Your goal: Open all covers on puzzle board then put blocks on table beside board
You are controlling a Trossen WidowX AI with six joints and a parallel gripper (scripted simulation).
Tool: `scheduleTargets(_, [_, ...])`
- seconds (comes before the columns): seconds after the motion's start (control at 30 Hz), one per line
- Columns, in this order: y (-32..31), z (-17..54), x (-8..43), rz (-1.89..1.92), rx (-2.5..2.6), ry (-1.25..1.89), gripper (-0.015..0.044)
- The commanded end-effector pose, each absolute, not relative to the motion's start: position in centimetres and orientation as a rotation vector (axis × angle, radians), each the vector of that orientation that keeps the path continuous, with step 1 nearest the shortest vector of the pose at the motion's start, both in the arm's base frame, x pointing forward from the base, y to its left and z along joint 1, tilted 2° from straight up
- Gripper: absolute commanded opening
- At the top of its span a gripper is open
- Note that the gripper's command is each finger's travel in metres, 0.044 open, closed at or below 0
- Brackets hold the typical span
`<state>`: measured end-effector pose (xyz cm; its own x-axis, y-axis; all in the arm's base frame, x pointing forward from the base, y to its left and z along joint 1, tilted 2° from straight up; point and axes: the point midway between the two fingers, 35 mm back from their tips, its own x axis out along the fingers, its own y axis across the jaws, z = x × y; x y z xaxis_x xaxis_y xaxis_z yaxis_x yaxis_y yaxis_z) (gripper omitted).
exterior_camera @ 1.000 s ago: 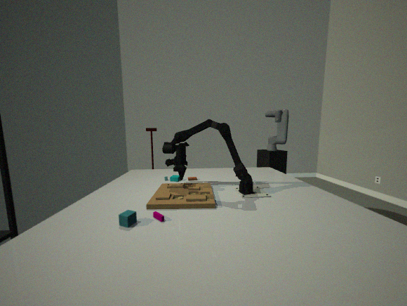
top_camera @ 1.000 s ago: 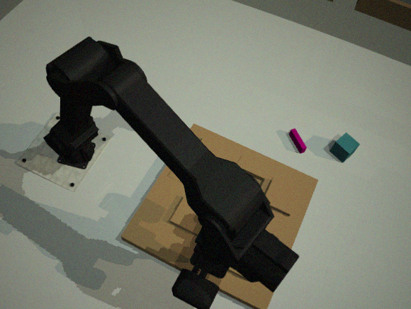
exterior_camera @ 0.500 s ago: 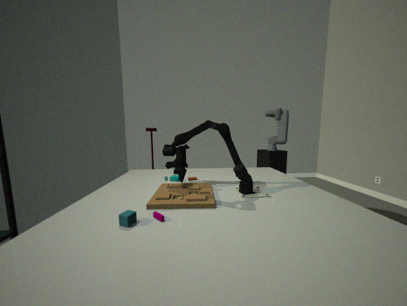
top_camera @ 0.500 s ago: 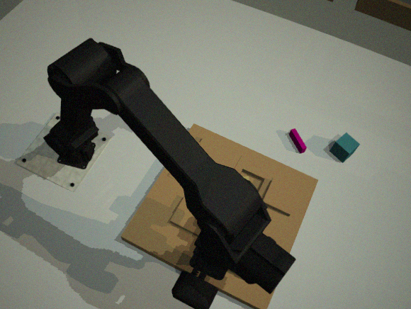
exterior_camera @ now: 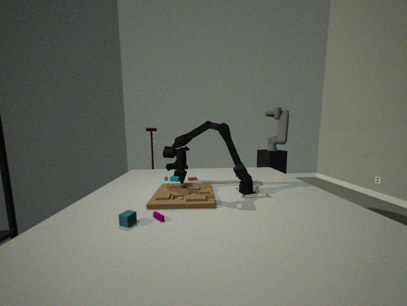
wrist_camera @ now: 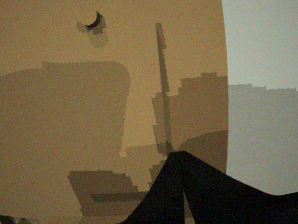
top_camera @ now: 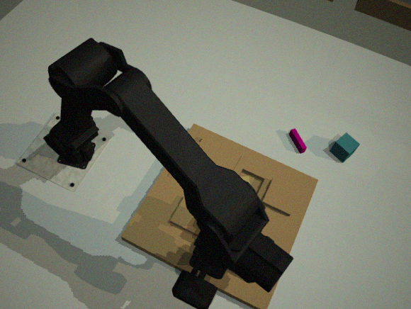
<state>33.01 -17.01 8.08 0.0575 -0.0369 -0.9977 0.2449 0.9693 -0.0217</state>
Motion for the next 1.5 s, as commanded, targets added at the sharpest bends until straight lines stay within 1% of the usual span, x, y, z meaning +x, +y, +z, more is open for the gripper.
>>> scheduleTargets(0.0, [-16.4,7.9,33.0,-0.214,0.173,1.499,0.0])
scheduleTargets(1.47, [-11.6,7.7,34.2,-0.211,0.177,1.499,0.0])
